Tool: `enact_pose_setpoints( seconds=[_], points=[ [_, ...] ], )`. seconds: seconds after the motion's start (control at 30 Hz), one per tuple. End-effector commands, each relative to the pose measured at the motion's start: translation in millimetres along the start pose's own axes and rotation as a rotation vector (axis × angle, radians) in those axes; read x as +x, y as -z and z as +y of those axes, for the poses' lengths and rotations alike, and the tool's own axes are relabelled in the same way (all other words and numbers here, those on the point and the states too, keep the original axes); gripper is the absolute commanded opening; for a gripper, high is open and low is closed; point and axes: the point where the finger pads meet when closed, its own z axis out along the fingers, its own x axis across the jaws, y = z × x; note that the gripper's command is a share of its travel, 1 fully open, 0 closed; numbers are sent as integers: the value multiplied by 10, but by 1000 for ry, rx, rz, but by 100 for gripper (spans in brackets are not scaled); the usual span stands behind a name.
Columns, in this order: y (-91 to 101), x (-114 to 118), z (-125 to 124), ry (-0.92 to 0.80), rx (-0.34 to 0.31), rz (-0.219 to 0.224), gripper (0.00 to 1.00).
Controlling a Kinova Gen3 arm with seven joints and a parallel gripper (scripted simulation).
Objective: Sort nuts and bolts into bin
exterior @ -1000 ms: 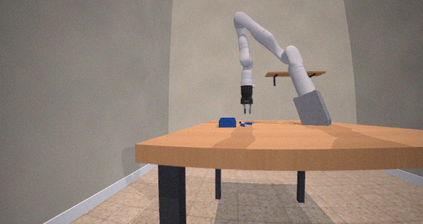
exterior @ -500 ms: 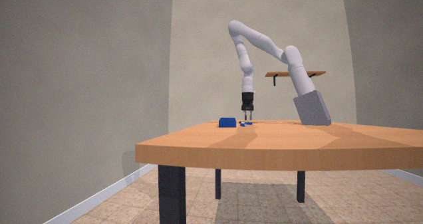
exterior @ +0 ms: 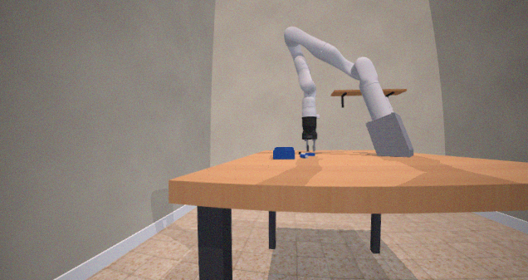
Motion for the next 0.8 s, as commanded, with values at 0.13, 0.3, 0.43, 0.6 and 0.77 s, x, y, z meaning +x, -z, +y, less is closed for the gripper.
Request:
enact_pose_setpoints(
  seconds=[0.13, 0.3, 0.43, 0.6, 0.77],
  points=[
    [4, -28, 35, 4, -2, -3, 64],
    [-36, -30, 38, 4, -2, -3, 64],
    [-89, -25, 34, 4, -2, -3, 64],
    [-116, -15, 26, 4, -2, -3, 64],
    [-115, -15, 25, 4, -2, -3, 64]
  ],
)
